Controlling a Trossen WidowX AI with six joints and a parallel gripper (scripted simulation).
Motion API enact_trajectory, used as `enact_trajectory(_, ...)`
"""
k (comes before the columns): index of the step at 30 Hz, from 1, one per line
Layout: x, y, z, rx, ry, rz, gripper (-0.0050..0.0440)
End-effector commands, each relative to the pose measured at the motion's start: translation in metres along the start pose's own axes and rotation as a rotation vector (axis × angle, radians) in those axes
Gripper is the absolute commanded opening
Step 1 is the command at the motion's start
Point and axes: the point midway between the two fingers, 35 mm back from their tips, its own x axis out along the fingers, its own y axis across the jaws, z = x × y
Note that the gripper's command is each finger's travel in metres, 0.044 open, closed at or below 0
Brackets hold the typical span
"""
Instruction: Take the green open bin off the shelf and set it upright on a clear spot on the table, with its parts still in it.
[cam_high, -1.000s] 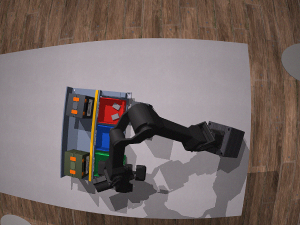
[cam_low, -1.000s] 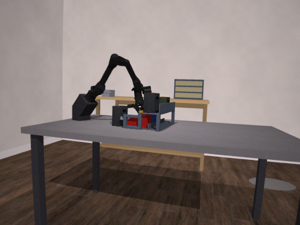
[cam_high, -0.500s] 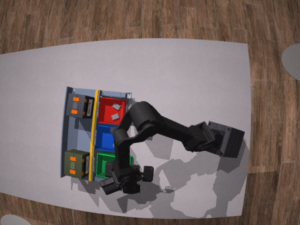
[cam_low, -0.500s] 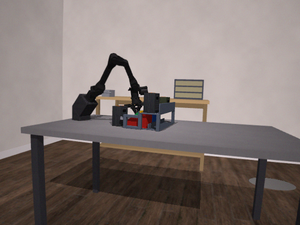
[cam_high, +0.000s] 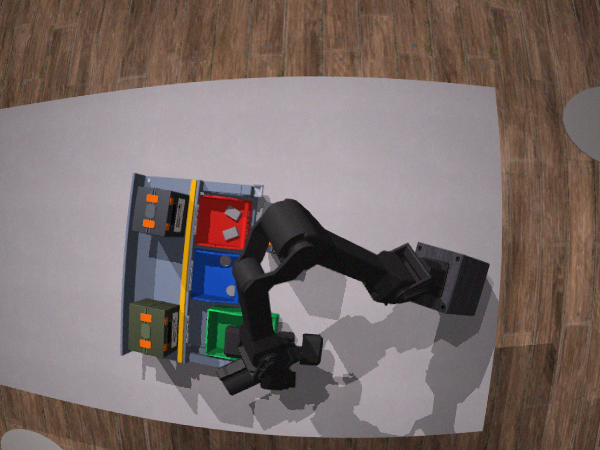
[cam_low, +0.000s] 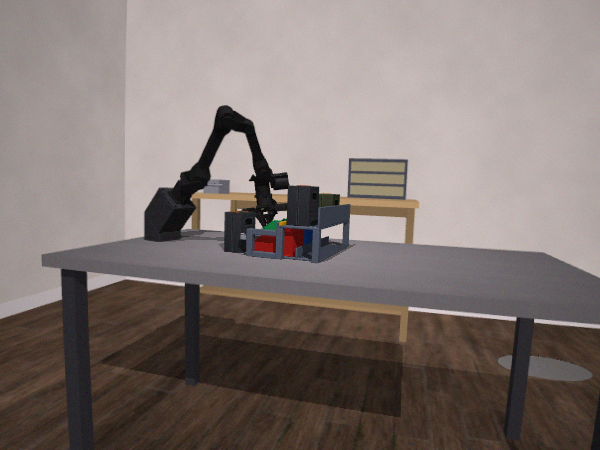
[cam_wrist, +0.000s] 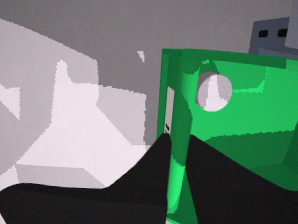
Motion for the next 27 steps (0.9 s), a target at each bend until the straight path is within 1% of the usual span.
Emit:
enact_trajectory(1, -0.005, -0.005, 0.0, 0.019, -0.01, -0.02, 0.0)
enact_trajectory(2, -0.005, -0.005, 0.0, 0.019, -0.01, -0.02, 0.0)
enact_trajectory(7, -0.014, 0.039, 0.0, 0.019, -0.01, -0.018, 0.0)
enact_trajectory(27, -0.013, 0.036, 0.0, 0.018, -0.01, -0.015, 0.0)
